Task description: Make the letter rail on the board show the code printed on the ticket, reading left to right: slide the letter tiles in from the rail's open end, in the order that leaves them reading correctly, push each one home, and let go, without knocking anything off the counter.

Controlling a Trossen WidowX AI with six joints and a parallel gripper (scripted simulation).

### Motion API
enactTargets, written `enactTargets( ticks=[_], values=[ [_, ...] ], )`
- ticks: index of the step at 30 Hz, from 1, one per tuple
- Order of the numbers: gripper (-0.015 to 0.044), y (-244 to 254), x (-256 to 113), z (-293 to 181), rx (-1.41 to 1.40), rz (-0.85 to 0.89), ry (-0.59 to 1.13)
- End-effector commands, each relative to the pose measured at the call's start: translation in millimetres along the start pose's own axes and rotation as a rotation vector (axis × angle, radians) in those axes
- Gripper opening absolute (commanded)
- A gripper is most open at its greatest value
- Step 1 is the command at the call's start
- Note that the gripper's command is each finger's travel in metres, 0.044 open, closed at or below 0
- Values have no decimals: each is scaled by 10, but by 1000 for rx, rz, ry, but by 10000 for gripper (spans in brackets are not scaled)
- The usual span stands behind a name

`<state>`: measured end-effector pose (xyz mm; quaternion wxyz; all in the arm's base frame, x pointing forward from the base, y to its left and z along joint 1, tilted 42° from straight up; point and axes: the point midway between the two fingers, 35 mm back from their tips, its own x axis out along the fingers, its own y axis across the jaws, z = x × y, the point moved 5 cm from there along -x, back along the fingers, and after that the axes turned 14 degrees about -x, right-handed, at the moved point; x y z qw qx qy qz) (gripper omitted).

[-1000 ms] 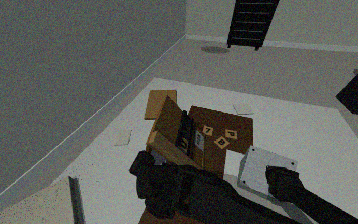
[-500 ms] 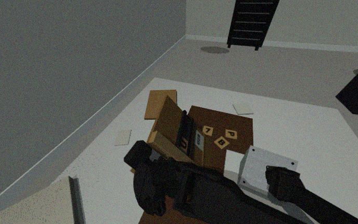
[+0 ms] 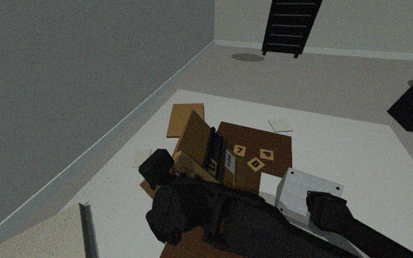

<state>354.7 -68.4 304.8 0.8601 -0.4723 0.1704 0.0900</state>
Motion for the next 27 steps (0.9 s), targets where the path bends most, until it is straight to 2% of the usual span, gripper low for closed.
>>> enactTargets(
  ticks=[1,13,27],
  values=[
    [0,-131,-67,8,33,-62,6],
    [0,-406,-184,-84,129,-191,30],
    [0,-805,-359,-731,304,-343,142]
  ],
)
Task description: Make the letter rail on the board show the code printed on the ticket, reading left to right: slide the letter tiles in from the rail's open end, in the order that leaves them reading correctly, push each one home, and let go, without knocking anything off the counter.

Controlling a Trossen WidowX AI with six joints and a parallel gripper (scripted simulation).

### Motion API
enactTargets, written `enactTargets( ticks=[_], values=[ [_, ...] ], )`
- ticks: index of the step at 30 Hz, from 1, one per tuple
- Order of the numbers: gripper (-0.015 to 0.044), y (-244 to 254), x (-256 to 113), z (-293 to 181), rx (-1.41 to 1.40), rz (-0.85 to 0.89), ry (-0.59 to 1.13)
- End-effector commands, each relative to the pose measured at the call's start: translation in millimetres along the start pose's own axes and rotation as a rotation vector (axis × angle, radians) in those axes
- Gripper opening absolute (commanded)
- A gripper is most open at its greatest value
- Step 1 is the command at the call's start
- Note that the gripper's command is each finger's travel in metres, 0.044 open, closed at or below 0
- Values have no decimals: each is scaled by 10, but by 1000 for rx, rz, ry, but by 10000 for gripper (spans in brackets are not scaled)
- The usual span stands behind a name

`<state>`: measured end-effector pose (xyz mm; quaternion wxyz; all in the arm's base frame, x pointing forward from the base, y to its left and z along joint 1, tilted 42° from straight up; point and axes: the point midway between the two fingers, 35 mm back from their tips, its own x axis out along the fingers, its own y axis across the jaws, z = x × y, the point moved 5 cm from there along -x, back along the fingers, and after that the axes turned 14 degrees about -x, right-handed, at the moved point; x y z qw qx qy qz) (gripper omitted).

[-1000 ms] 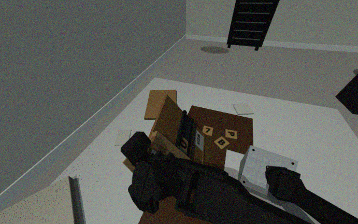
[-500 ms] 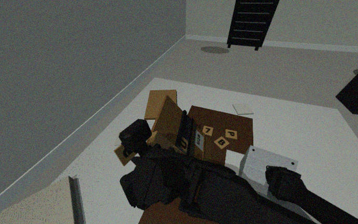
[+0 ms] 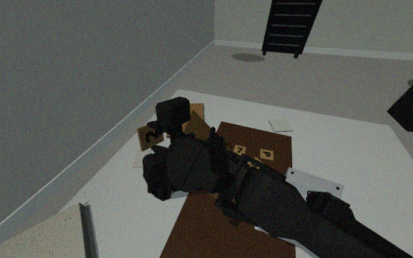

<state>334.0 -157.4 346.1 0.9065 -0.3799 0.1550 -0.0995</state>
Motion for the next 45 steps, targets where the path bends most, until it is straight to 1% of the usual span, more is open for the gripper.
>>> enactTargets(
  ticks=[1,5,10,19,28,35,38,45],
  values=[
    [0,-116,31,-149,39,-25,30],
    [0,-148,68,-350,51,-10,71],
    [0,-375,11,-383,-22,-78,63],
    [0,-256,281,-922,39,79,118],
    [0,-78,451,-1519,165,239,167],
    [0,77,510,-2011,294,350,202],
    [0,221,468,-2238,347,378,226],
    [0,418,466,-2614,466,473,218]
  ],
)
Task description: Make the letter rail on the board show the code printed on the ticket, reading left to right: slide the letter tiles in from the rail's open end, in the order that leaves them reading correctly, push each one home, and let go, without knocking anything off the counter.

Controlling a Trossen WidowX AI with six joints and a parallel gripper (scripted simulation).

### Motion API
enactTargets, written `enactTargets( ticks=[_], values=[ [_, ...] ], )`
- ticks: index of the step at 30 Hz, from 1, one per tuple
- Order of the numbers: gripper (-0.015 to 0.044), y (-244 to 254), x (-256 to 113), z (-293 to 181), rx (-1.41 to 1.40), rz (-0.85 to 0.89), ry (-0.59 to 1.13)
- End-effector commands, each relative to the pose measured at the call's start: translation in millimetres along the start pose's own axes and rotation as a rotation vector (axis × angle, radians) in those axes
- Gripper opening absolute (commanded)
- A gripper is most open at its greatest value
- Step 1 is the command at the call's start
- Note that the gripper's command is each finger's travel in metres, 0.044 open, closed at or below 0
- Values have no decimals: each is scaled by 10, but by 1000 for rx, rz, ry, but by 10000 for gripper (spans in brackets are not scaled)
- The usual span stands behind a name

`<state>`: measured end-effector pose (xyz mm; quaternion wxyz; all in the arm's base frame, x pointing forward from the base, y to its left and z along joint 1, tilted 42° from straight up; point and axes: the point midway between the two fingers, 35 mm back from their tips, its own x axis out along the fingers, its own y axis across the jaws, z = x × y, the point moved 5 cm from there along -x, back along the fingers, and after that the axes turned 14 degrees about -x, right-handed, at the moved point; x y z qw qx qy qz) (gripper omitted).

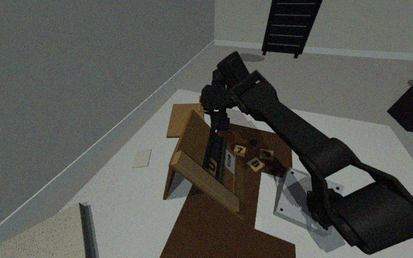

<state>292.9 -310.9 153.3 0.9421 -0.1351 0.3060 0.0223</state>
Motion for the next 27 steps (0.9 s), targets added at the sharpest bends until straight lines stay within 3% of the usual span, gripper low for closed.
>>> enactTargets(
  ticks=[1,27],
  values=[
    [0,23,87,-254,65,70,-8],
    [0,152,305,-1574,551,363,-243]
  ],
)
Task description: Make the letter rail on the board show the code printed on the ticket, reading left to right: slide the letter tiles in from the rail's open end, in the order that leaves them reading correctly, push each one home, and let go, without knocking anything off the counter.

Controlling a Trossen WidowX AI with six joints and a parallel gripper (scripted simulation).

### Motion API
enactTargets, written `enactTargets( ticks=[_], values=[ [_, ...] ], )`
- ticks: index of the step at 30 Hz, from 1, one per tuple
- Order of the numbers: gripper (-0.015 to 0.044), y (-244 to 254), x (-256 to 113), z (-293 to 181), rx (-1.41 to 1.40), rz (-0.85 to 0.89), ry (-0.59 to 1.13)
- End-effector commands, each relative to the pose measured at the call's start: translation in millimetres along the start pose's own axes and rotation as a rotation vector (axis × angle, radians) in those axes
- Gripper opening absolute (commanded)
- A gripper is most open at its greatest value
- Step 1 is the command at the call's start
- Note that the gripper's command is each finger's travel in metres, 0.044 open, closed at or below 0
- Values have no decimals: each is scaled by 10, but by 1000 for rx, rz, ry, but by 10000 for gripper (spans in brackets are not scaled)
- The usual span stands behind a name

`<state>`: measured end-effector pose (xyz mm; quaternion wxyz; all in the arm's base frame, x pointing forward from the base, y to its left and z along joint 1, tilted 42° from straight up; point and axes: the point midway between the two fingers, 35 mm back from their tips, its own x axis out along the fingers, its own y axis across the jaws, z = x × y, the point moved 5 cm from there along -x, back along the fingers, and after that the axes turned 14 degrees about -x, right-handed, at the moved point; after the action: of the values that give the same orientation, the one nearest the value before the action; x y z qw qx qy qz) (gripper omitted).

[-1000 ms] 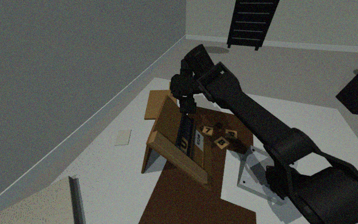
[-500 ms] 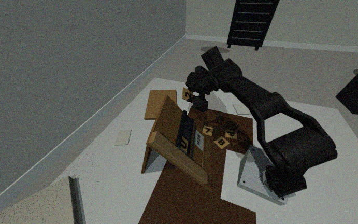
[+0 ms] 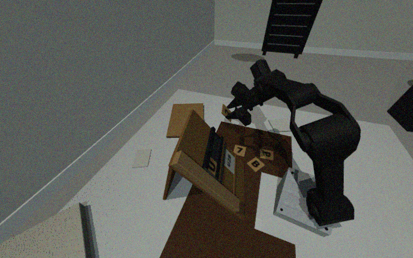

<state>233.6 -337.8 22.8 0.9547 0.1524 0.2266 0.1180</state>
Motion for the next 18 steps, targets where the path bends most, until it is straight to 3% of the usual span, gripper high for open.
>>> enactTargets(
  ticks=[1,8,18],
  values=[
    [0,-63,-27,-181,71,35,-59],
    [0,-74,-7,-211,83,40,-69],
    [0,-65,375,-184,83,39,-68]
  ],
)
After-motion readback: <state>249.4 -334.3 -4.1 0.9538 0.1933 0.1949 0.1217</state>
